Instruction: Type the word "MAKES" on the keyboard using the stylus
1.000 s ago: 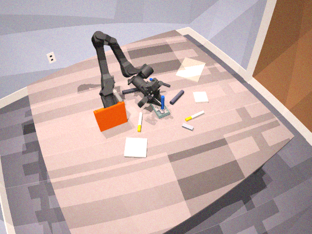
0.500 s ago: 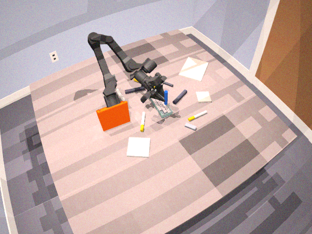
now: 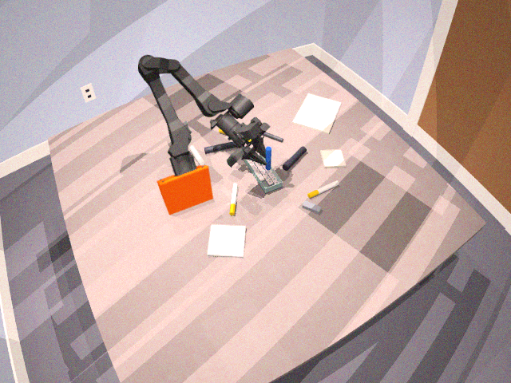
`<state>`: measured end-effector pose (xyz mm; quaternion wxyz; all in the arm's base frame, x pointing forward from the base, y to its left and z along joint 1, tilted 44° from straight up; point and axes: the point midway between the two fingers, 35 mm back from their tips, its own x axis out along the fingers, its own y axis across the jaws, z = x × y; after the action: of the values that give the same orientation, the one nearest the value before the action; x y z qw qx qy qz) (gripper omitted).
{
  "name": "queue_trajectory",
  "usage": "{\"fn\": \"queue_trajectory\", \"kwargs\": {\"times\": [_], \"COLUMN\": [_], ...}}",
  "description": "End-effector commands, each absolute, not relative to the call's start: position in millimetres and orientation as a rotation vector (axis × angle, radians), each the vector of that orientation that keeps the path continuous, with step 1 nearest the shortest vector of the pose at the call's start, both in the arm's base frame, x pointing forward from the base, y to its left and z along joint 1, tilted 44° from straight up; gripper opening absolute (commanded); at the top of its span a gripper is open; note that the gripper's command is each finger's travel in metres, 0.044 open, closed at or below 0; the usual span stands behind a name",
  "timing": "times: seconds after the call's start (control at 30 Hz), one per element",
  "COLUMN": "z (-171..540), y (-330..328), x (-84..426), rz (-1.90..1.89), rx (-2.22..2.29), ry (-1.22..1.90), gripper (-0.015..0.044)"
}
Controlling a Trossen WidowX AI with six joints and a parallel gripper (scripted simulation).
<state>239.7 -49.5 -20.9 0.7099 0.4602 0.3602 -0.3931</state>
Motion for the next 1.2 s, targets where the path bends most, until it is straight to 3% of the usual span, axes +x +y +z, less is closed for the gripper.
{"fn": "queue_trajectory", "kwargs": {"times": [0.0, 0.67, 0.77, 1.17], "z": [-13.9, -20.7, -21.5, -25.9], "y": [-44.1, -24.0, -23.3, -19.2], "x": [234.6, 227.8, 228.2, 229.4], "rz": [-0.873, -0.870, -0.870, -0.871], "rx": [1.021, 1.021, 1.021, 1.021], "ry": [0.797, 0.799, 0.800, 0.801], "gripper": [0.0000, 0.0000, 0.0079, 0.0081]}}
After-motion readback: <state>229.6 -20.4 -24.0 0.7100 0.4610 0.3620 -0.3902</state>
